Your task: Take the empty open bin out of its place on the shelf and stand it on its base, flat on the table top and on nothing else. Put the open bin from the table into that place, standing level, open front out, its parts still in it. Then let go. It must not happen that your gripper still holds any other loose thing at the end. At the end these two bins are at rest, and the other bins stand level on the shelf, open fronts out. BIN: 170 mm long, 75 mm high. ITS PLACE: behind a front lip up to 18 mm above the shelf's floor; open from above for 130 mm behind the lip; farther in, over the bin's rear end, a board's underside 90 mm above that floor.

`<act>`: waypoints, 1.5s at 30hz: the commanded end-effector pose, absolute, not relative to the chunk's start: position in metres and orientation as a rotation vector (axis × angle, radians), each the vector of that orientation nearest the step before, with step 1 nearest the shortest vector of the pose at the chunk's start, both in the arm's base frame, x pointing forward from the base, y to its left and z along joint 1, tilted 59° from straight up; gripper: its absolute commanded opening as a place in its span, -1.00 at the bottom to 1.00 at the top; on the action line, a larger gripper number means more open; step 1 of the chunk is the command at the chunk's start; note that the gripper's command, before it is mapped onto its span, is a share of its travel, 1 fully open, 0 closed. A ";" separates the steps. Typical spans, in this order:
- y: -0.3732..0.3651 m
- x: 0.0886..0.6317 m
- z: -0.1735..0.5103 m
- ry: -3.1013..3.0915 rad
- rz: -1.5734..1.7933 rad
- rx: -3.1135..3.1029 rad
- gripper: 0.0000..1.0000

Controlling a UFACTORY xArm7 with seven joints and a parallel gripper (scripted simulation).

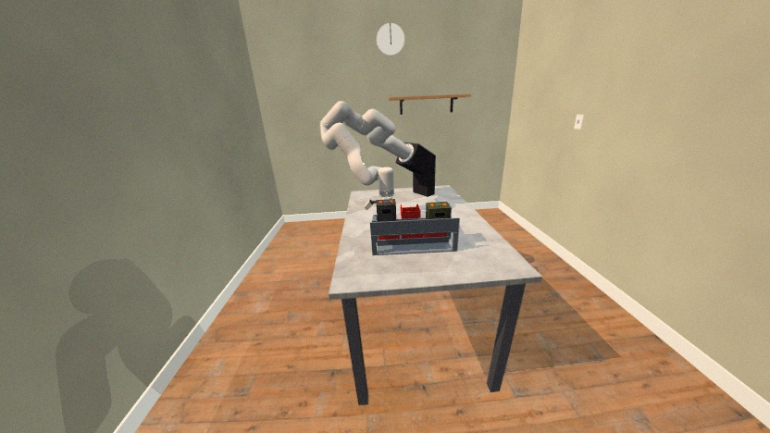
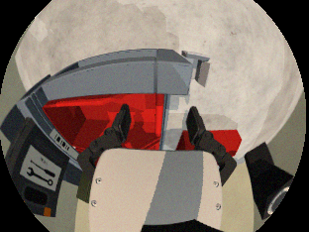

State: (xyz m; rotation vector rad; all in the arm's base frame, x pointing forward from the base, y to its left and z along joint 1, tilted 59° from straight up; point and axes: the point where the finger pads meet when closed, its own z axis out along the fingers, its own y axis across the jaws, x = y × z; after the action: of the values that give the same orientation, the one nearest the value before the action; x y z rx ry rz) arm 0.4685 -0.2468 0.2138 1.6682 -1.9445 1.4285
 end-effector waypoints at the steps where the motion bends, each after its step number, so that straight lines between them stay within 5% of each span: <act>1: -0.246 0.469 0.215 -1.943 1.432 1.671 0.89; 14: -0.246 0.469 0.215 -1.943 1.432 1.671 0.89; 15: -0.246 0.469 0.215 -1.943 1.432 1.671 -1.00; 45: -0.246 0.469 0.215 -1.943 1.432 1.671 -1.00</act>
State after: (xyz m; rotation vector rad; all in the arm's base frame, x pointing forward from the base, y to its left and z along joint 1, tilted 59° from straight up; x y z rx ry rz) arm 0.4686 -0.2469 0.2137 1.6682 -1.9445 1.4286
